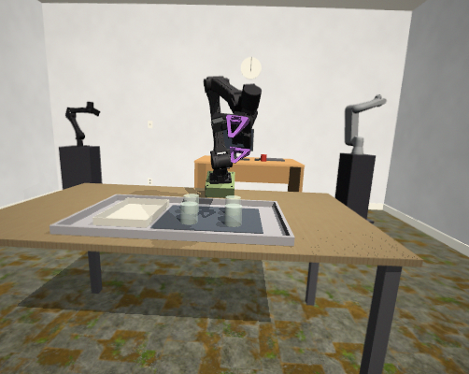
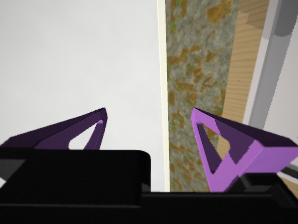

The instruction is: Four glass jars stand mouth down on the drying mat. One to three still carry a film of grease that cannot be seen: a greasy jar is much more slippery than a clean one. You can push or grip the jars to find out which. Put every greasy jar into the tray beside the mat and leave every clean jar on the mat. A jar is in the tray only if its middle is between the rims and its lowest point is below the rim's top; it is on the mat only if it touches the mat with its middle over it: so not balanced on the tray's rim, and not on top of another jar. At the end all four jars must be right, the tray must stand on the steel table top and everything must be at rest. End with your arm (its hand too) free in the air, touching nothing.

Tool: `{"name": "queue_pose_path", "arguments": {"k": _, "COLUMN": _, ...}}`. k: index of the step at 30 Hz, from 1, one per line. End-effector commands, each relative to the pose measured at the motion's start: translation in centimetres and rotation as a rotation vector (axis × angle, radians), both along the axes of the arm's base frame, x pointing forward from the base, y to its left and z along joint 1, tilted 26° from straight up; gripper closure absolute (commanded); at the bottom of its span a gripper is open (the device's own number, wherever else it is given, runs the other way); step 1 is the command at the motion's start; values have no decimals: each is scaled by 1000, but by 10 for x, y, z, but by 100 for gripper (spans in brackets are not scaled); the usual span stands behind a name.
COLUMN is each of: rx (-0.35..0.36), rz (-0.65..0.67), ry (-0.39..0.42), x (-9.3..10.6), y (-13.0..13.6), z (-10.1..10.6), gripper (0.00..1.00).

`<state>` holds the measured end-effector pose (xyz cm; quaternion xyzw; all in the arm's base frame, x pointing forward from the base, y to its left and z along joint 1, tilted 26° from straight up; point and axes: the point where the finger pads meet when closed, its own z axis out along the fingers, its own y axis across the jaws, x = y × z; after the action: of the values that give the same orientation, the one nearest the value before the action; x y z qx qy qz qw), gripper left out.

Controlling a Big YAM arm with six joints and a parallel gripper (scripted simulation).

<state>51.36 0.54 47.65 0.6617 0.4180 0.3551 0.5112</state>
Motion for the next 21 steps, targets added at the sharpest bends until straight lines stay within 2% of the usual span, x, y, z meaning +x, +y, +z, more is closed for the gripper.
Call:
{"name": "queue_pose_path", "arguments": {"k": 1, "rx": 2, "rz": 0, "ry": -13, "x": -2, "y": 0, "z": 7, "gripper": 0}}
{"name": "queue_pose_path", "arguments": {"k": 4, "rx": 2, "rz": 0, "ry": -13, "x": -2, "y": 0, "z": 7, "gripper": 0}}
{"name": "queue_pose_path", "arguments": {"k": 5, "rx": -81, "rz": 96, "ry": 67, "x": -19, "y": -4, "z": -7, "gripper": 0}}
{"name": "queue_pose_path", "arguments": {"k": 12, "rx": -81, "rz": 96, "ry": 67, "x": -19, "y": -4, "z": -7, "gripper": 0}}
{"name": "queue_pose_path", "arguments": {"k": 13, "rx": -134, "rz": 187, "ry": 146, "x": -30, "y": -4, "z": -28, "gripper": 0}}
{"name": "queue_pose_path", "arguments": {"k": 21, "rx": -134, "rz": 187, "ry": 146, "x": -30, "y": -4, "z": -28, "gripper": 0}}
